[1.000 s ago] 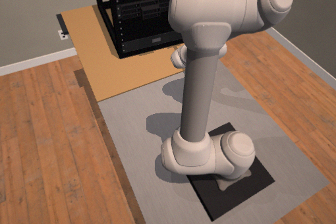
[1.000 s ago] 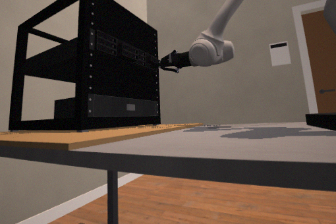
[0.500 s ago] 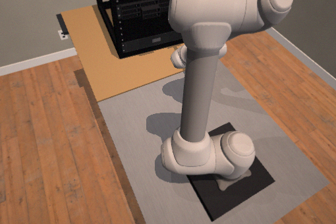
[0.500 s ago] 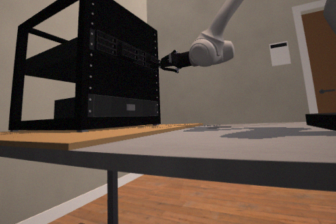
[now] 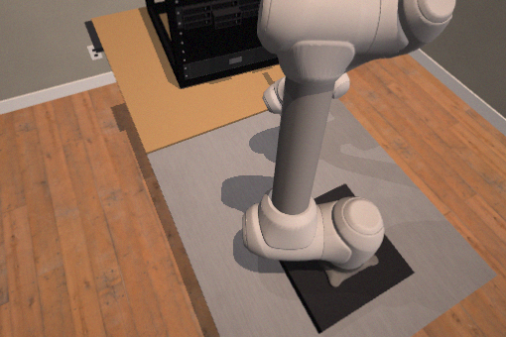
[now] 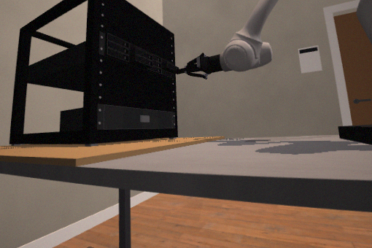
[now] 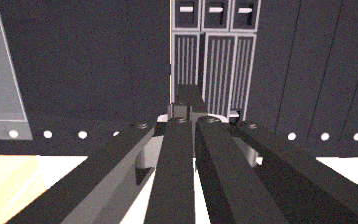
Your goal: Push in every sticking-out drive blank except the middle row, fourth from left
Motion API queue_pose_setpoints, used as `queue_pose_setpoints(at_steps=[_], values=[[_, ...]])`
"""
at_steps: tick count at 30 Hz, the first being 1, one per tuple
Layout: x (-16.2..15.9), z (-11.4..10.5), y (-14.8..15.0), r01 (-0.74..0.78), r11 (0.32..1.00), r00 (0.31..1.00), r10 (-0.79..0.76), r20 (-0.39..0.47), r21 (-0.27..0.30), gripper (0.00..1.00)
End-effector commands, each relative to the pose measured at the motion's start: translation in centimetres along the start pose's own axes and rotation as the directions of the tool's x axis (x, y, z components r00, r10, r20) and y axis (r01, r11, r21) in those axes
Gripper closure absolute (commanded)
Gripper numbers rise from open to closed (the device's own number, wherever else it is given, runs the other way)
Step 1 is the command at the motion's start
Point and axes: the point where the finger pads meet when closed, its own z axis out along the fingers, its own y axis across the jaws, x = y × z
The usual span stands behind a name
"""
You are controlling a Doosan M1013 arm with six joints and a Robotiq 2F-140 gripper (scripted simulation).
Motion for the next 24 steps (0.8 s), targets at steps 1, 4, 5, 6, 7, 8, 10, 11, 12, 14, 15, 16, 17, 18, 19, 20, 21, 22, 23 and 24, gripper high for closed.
queue_pose_setpoints(at_steps=[1, 4, 5, 6, 7, 8, 10, 11, 12, 14, 15, 16, 17, 18, 19, 20, 21, 22, 23, 24], values=[[0.0, -2.0, 0.1, 0.000, 1.000, 1.000, 0.000, 0.000, -0.001, 0.90], [0.0, -2.9, 0.1, 0.000, 1.000, 1.000, 0.000, 0.000, -0.001, 0.90], [0.0, -3.0, 0.1, 0.000, 1.000, 1.000, 0.000, 0.000, -0.001, 0.90], [0.0, -3.1, 0.1, 0.000, 1.000, 1.000, 0.000, 0.000, -0.001, 0.90], [0.0, -3.1, 0.1, 0.000, 1.000, 1.000, 0.000, 0.000, -0.001, 0.90], [0.0, -3.2, 0.1, 0.000, 1.000, 1.000, 0.000, 0.000, -0.001, 0.90], [0.0, -3.2, 0.1, 0.000, 1.000, 1.000, 0.000, 0.000, -0.001, 0.90], [0.0, -3.2, 0.1, 0.000, 1.000, 1.000, 0.000, 0.000, -0.001, 0.90], [0.0, -3.2, 0.1, 0.000, 1.000, 1.000, 0.000, 0.000, -0.001, 0.90], [0.0, -3.2, 0.1, 0.000, 1.000, 1.000, 0.000, 0.000, -0.001, 0.90], [0.0, -3.2, 0.1, 0.000, 1.000, 1.000, 0.000, 0.000, -0.001, 0.90], [0.0, -3.2, 0.1, 0.000, 1.000, 1.000, 0.000, 0.000, -0.001, 0.90], [0.0, -3.2, 0.1, 0.000, 1.000, 1.000, 0.000, 0.000, -0.001, 0.90], [0.0, -3.2, 0.1, 0.000, 1.000, 1.000, 0.000, 0.000, -0.001, 0.90], [0.0, -3.2, 0.1, 0.000, 1.000, 1.000, 0.000, 0.000, -0.001, 0.90], [0.0, -3.2, 0.1, 0.000, 1.000, 1.000, 0.000, 0.000, -0.001, 0.90], [0.0, -3.2, 0.1, 0.000, 1.000, 1.000, 0.000, 0.000, -0.001, 0.90], [0.0, -3.2, 0.1, 0.000, 1.000, 1.000, 0.000, 0.000, -0.001, 0.90], [0.0, -3.2, 0.1, 0.000, 1.000, 1.000, 0.000, 0.000, -0.001, 0.90], [0.0, -3.2, 0.1, 0.000, 1.000, 1.000, 0.000, 0.000, -0.001, 0.90]])
